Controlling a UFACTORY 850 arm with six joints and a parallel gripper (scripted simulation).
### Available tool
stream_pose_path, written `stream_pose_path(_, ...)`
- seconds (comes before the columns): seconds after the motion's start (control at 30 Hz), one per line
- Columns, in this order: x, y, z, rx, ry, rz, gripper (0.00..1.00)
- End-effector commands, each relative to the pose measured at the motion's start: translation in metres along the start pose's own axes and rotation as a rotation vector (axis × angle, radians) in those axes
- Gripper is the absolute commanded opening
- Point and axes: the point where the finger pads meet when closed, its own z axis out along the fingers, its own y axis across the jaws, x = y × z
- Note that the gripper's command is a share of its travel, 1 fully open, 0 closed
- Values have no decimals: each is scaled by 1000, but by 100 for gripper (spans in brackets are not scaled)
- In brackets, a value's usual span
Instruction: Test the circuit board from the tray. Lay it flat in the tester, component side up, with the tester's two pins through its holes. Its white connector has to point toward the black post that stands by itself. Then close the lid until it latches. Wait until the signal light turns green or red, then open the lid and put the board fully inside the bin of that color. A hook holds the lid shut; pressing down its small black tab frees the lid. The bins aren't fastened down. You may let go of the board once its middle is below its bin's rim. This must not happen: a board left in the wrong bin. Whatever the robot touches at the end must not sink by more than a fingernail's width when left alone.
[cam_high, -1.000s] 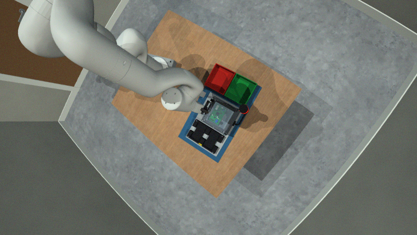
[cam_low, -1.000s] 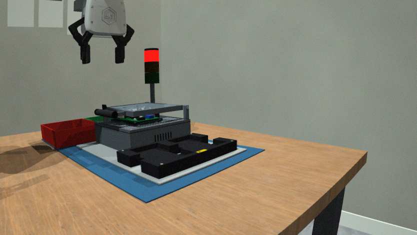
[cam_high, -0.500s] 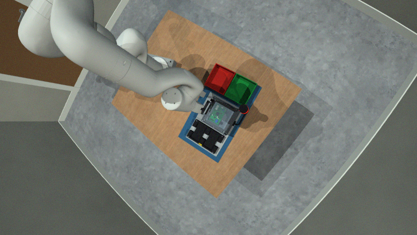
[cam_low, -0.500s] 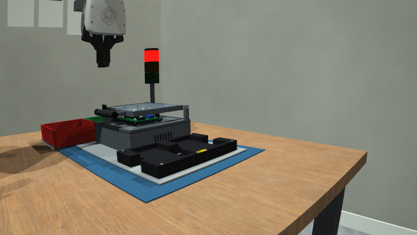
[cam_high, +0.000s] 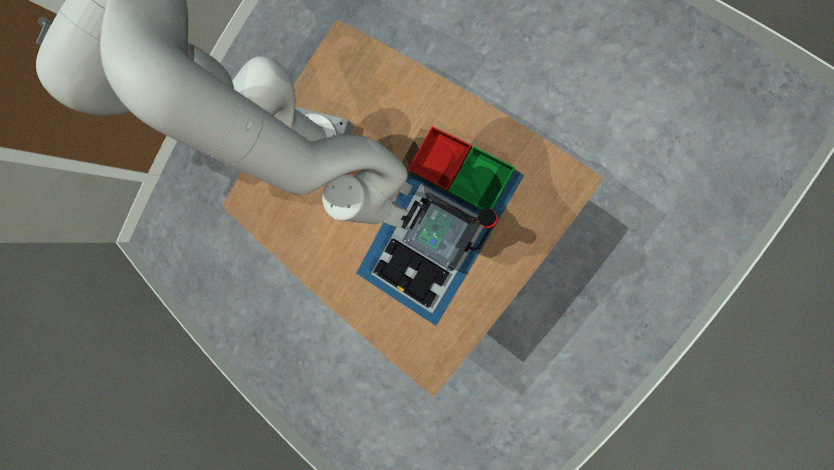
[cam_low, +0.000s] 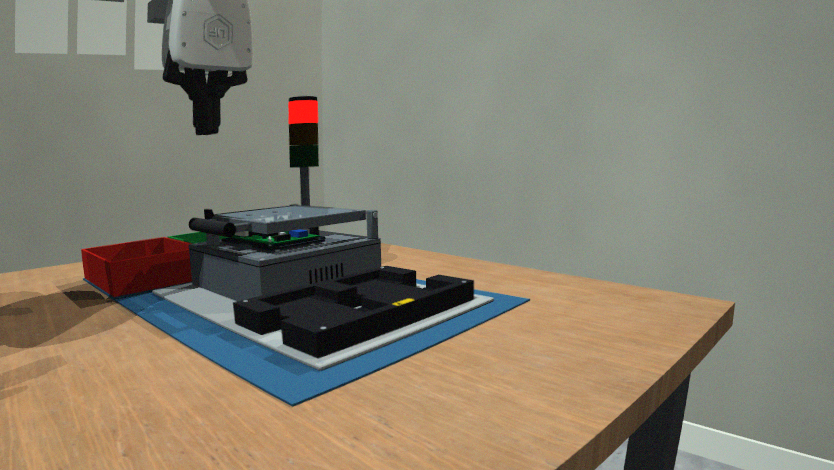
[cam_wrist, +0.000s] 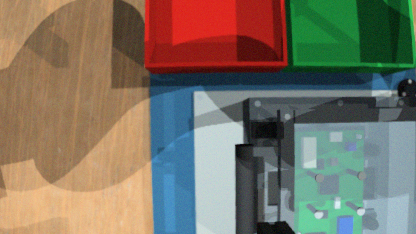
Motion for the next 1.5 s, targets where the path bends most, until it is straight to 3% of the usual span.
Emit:
stream_pose_path(0.0,0,1,-1,-2,0,0,0)
stream_pose_path(1.47,0,1,7,-2,0,1,0)
